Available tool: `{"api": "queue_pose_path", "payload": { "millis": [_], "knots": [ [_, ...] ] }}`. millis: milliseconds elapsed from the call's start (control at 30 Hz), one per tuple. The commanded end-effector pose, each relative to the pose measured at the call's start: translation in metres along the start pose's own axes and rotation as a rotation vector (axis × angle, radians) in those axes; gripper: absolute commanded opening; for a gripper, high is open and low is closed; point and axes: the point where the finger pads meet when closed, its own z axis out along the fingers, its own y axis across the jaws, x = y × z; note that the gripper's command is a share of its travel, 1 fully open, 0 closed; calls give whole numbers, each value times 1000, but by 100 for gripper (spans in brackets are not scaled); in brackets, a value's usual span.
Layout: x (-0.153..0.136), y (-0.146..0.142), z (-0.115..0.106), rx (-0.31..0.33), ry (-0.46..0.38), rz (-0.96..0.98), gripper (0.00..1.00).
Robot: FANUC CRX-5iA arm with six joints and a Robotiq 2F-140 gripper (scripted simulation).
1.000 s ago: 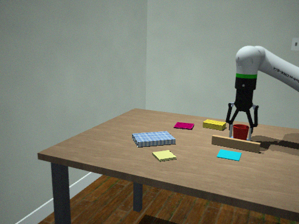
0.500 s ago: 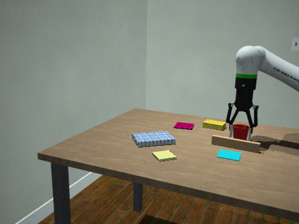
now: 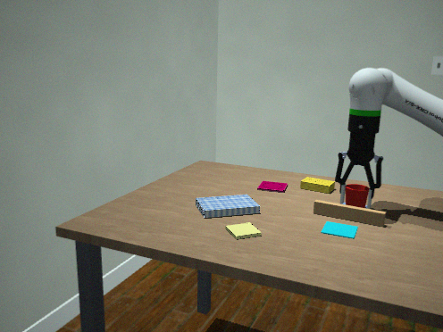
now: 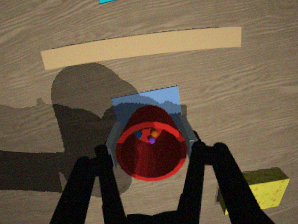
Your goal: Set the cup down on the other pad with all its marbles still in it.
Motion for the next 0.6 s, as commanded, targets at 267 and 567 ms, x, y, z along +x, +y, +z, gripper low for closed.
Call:
{"api": "queue_pose_path", "payload": {
  "millis": [267, 567],
  "knots": [
    [0, 0, 0, 0, 0, 0, 52],
    [0, 0, 0, 0, 0, 0, 51]
  ]
}}
